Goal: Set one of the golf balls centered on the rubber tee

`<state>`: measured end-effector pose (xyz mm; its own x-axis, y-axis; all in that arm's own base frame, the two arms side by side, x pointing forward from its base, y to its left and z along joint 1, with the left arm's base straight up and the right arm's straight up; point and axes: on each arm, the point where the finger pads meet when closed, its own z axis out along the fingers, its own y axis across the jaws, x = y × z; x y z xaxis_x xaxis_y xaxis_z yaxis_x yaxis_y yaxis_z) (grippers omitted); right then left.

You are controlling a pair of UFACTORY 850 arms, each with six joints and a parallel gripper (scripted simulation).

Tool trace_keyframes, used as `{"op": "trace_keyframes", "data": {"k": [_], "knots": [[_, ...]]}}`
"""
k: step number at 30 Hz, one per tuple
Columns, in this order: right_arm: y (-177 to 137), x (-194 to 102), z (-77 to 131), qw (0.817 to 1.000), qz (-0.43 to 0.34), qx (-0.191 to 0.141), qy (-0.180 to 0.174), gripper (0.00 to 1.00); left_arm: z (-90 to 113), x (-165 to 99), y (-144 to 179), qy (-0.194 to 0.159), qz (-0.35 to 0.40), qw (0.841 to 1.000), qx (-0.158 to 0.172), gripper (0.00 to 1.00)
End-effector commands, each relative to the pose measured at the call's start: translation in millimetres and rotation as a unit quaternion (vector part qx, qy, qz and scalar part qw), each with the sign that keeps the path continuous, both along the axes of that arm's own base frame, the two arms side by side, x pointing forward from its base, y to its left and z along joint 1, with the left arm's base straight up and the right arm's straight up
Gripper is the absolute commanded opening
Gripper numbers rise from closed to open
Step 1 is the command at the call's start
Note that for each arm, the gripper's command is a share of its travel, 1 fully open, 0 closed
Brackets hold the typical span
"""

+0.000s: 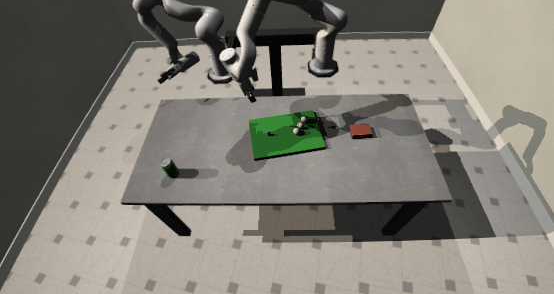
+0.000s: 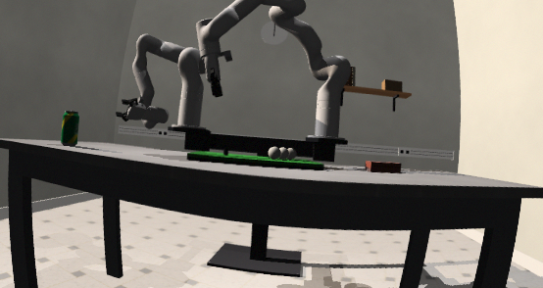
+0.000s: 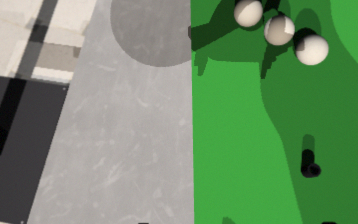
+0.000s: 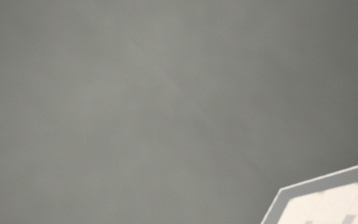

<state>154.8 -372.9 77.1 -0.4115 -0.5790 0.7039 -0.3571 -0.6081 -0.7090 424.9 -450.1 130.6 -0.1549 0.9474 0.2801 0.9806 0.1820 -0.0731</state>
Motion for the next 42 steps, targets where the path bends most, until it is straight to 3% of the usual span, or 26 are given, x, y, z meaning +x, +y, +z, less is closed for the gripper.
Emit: {"op": "trace_keyframes", "data": {"k": [1, 20, 22, 25, 32, 34, 35, 37, 40, 42], "knots": [[-0.2, -0.1, 0.4, 1.0, 0.0, 0.0, 0.0, 1.0, 1.0, 0.5, -0.6, -0.001, 0.0, 1.0, -0.001, 1.0], [-0.2, 0.0, 0.5, 1.0, 0.0, 0.0, 0.0, 1.0, -2.3, 4.0, 5.2, -0.003, 0.01, 1.0, -0.004, 1.0], [-0.3, 0.1, 0.9, 1.0, 0.001, 0.0, -0.001, 1.0, -11.8, 13.6, 22.4, -0.009, 0.039, 0.999, -0.012, 1.0], [-0.6, 0.7, 2.3, 1.0, 0.004, 0.001, -0.003, 1.0, -36.9, 35.9, 72.8, -0.029, 0.125, 0.991, -0.034, 1.0], [-2.5, 4.2, 11.5, 1.0, 0.023, 0.008, -0.018, 1.0, -71.0, 48.3, 167.2, -0.077, 0.323, 0.941, -0.07, 1.0], [-2.5, 4.2, 11.5, 1.0, 0.023, 0.008, -0.018, 1.0, -71.0, 48.3, 167.2, -0.077, 0.323, 0.941, -0.07, 1.0], [-2.8, 5.0, 13.6, 0.999, 0.028, 0.01, -0.021, 1.0, -84.9, 52.3, 207.2, -0.1, 0.391, 0.911, -0.086, 1.0], [-3.6, 6.8, 18.6, 0.999, 0.039, 0.014, -0.028, 1.0, -90.7, 51.6, 226.9, -0.111, 0.425, 0.894, -0.092, 1.0], [-4.7, 10.2, 27.9, 0.997, 0.06, 0.022, -0.04, 1.0, -103.7, 55.0, 265.7, -0.114, 0.435, 0.888, -0.093, 1.0], [-5.3, 12.7, 35.2, 0.995, 0.076, 0.029, -0.049, 1.0, -106.6, 56.1, 274.2, -0.114, 0.435, 0.888, -0.093, 1.0]]}}
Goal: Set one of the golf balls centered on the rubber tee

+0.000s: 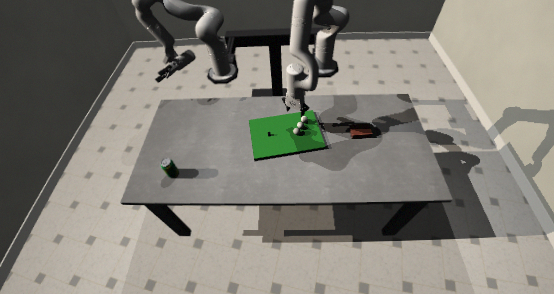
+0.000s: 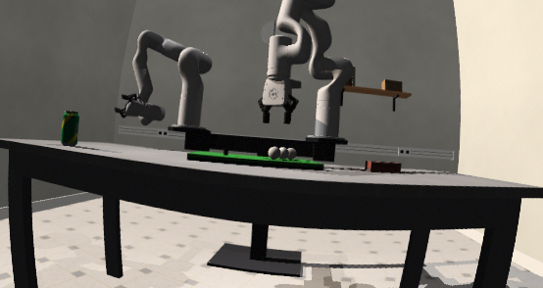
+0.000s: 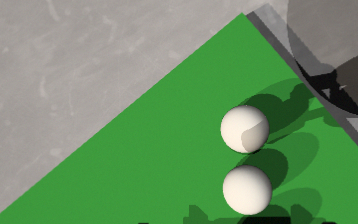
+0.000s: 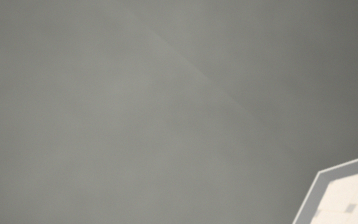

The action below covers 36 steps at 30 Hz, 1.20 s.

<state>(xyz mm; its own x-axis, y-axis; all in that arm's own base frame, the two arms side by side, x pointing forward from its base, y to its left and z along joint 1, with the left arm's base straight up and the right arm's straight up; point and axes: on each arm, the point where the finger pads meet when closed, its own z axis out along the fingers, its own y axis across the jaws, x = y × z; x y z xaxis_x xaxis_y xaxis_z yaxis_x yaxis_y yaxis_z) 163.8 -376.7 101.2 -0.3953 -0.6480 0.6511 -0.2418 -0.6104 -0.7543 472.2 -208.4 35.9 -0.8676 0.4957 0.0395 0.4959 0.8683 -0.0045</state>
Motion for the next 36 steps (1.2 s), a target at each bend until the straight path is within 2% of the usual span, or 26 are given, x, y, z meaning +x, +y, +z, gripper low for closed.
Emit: {"op": "trace_keyframes", "data": {"k": [1, 7, 9, 11, 15, 17, 24, 26, 36], "knots": [[-1.7, 5.1, 15.1, 0.999, 0.034, 0.013, -0.018, 1.0, -12.0, 8.8, 32.5, -0.019, 0.016, 1.0, -0.007, 1.0], [-1.2, 13.5, 43.1, 0.993, 0.104, 0.043, -0.042, 1.0, -16.7, 8.8, 32.5, -0.019, 0.016, 1.0, -0.008, 1.0], [-1.2, 13.5, 43.1, 0.993, 0.104, 0.043, -0.042, 1.0, -16.7, 8.8, 32.5, -0.019, 0.016, 1.0, -0.008, 1.0], [-0.1, 16.2, 53.7, 0.988, 0.133, 0.056, -0.047, 1.0, -38.8, 8.1, 32.8, -0.019, 0.016, 1.0, -0.008, 1.0], [3.8, 20.6, 74.8, 0.977, 0.191, 0.084, -0.049, 1.0, -99.5, 8.8, 32.6, -0.019, 0.016, 1.0, -0.008, 1.0], [5.9, 21.9, 83.3, 0.97, 0.216, 0.097, -0.046, 1.0, -111.4, 8.9, 32.6, -0.019, 0.016, 1.0, -0.008, 1.0], [15.1, 23.3, 111.2, 0.943, 0.297, 0.146, -0.021, 1.0, -112.0, 8.9, 32.6, -0.019, 0.016, 1.0, -0.008, 1.0], [15.1, 23.3, 111.2, 0.943, 0.297, 0.146, -0.021, 1.0, -112.0, 8.9, 32.6, -0.019, 0.016, 1.0, -0.008, 1.0], [30.3, 15.1, 146.4, 0.89, 0.391, 0.226, 0.065, 1.0, -112.0, 8.9, 32.6, -0.019, 0.016, 1.0, -0.008, 1.0]]}}
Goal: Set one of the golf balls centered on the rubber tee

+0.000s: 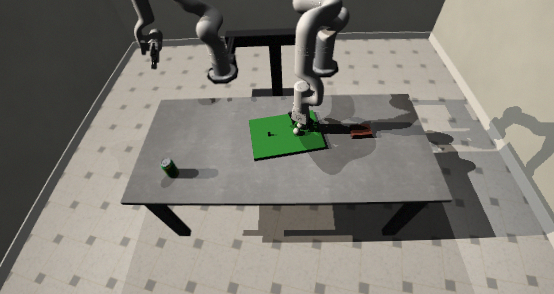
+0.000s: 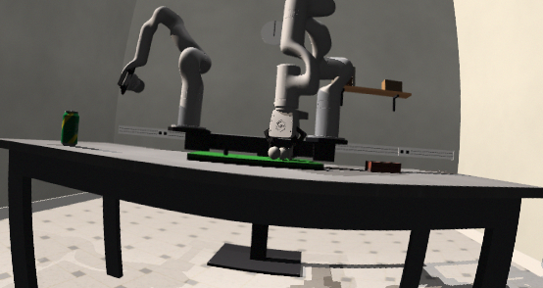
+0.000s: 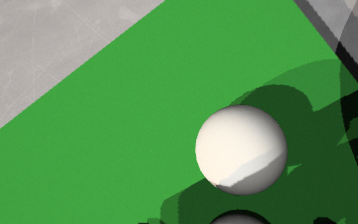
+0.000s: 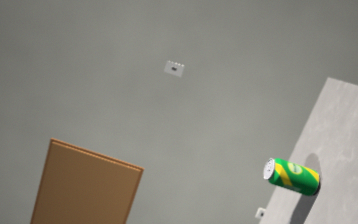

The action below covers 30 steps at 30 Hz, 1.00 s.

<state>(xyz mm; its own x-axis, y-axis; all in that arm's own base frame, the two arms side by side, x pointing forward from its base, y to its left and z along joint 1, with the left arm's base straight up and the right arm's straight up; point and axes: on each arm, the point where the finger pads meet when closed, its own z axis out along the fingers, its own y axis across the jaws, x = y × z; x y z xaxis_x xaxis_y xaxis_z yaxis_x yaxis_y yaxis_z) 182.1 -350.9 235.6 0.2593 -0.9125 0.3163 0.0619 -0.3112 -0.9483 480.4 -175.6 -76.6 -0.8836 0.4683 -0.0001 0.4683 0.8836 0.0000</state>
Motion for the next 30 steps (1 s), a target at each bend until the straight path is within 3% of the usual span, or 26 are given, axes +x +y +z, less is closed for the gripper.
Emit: {"op": "trace_keyframes", "data": {"k": [1, 5, 7, 9, 22, 24, 26, 30], "knots": [[5.7, -4.6, 14.8, 0.998, 0.049, 0.024, 0.045, 1.0, 0.5, 0.7, -0.3, -0.001, 0.0, 1.0, 0.0, 1.0], [9.9, -11.0, 25.3, 0.992, 0.081, 0.039, 0.091, 1.0, 0.5, 0.7, -0.3, -0.001, 0.0, 1.0, 0.0, 1.0], [9.9, -11.0, 25.3, 0.992, 0.081, 0.039, 0.091, 1.0, 0.5, 0.7, -0.3, -0.001, 0.0, 1.0, 0.0, 1.0], [12.6, -17.3, 33.4, 0.985, 0.103, 0.049, 0.133, 1.0, 0.5, 0.7, -0.3, -0.001, 0.0, 1.0, 0.0, 1.0], [14.0, -51.3, 65.6, 0.935, 0.135, 0.072, 0.319, 1.0, 0.5, 0.7, -0.3, -0.001, 0.0, 1.0, 0.0, 1.0], [14.0, -51.3, 65.6, 0.935, 0.135, 0.072, 0.319, 1.0, 0.5, 0.7, -0.3, -0.001, 0.0, 1.0, 0.0, 1.0], [11.9, -61.1, 74.2, 0.919, 0.13, 0.074, 0.365, 1.0, 0.5, 0.7, -0.3, -0.001, 0.0, 1.0, 0.0, 1.0], [8.0, -74.2, 86.1, 0.896, 0.116, 0.073, 0.422, 1.0, 0.5, 0.7, -0.3, -0.001, 0.0, 1.0, 0.0, 1.0]]}}
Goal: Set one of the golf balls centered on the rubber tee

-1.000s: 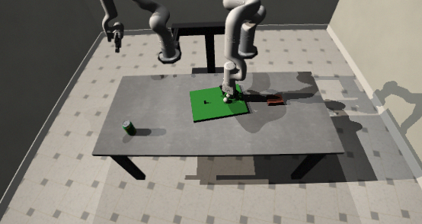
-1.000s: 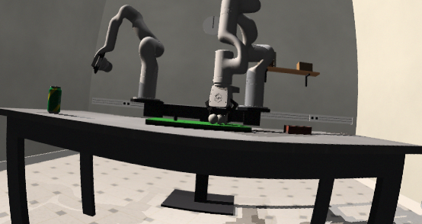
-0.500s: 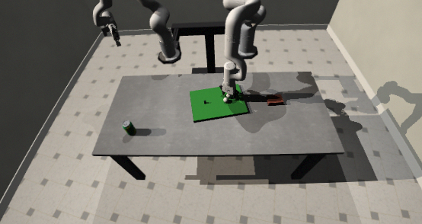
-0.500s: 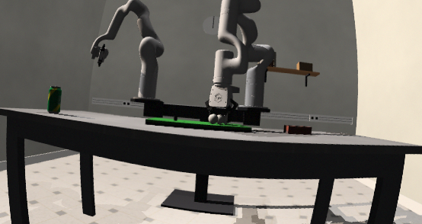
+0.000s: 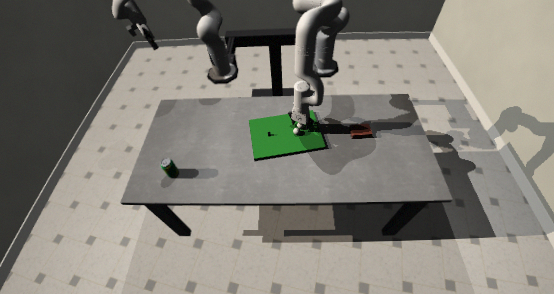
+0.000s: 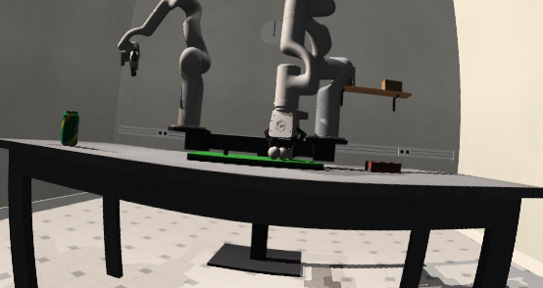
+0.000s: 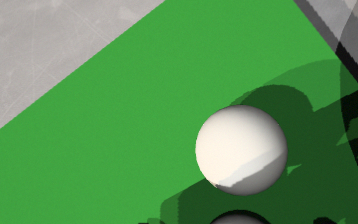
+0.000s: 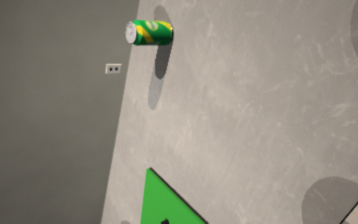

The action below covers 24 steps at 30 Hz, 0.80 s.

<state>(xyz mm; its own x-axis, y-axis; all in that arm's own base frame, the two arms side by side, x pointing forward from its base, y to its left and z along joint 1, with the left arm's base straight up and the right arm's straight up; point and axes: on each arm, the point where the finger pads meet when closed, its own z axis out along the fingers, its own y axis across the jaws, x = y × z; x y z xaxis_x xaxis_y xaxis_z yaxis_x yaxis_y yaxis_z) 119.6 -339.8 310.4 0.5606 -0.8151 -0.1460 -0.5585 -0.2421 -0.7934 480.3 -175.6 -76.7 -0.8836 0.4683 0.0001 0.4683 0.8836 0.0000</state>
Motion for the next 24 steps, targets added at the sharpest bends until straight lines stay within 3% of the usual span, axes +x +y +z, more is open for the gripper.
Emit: {"op": "trace_keyframes", "data": {"k": [1, 9, 11, 16, 24], "knots": [[-4.3, -15.1, 14.6, 0.997, -0.004, -0.01, 0.076, 1.0, 0.6, 0.8, -0.3, -0.001, 0.0, 1.0, 0.0, 1.0], [-16.6, -43.7, 44.9, 0.978, -0.04, -0.049, 0.196, 1.0, 0.6, 0.8, -0.3, -0.001, 0.0, 1.0, 0.0, 1.0], [-16.6, -43.7, 44.9, 0.978, -0.04, -0.049, 0.196, 1.0, 0.6, 0.8, -0.3, -0.001, 0.0, 1.0, 0.0, 1.0], [-27.5, -65.0, 72.3, 0.954, -0.083, -0.088, 0.274, 1.0, 0.6, 0.8, -0.3, -0.001, 0.0, 1.0, 0.0, 1.0], [-41.2, -90.7, 113.0, 0.912, -0.151, -0.143, 0.353, 1.0, 0.6, 0.8, -0.3, -0.001, 0.0, 1.0, 0.0, 1.0]]}}
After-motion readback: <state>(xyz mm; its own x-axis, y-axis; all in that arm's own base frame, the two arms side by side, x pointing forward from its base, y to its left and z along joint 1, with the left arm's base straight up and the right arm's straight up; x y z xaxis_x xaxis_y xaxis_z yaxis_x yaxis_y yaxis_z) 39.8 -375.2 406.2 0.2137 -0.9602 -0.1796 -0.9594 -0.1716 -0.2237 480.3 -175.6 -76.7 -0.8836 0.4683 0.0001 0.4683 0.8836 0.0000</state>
